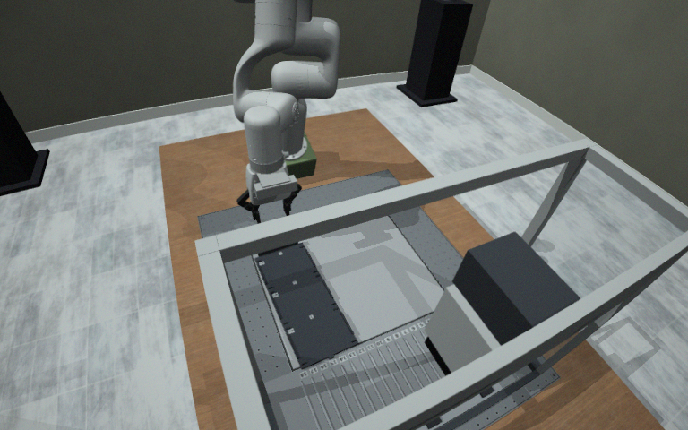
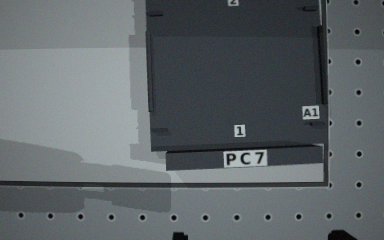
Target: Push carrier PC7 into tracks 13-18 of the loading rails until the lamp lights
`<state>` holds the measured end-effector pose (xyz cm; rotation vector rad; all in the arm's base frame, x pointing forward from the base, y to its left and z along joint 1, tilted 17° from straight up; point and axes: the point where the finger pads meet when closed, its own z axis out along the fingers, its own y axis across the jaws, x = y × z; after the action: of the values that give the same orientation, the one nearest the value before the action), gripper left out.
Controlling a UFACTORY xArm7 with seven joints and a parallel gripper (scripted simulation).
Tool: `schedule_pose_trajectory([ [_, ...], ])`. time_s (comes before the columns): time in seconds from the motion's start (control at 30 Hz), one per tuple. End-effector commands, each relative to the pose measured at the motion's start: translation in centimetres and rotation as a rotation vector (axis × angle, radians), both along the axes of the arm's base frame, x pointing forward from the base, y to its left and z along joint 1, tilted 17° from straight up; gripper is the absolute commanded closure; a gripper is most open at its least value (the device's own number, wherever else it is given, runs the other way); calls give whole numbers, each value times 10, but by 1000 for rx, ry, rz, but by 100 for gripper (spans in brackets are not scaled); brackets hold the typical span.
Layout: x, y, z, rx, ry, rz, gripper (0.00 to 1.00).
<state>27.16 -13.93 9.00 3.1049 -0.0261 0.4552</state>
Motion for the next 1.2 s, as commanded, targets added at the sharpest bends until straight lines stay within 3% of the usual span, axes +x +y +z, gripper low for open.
schedule_pose_trajectory([
  [0.0,4,-1,-7,-1,-3,0,18],
  [1.17,18,-1,-56,0,-3,0,18],
])
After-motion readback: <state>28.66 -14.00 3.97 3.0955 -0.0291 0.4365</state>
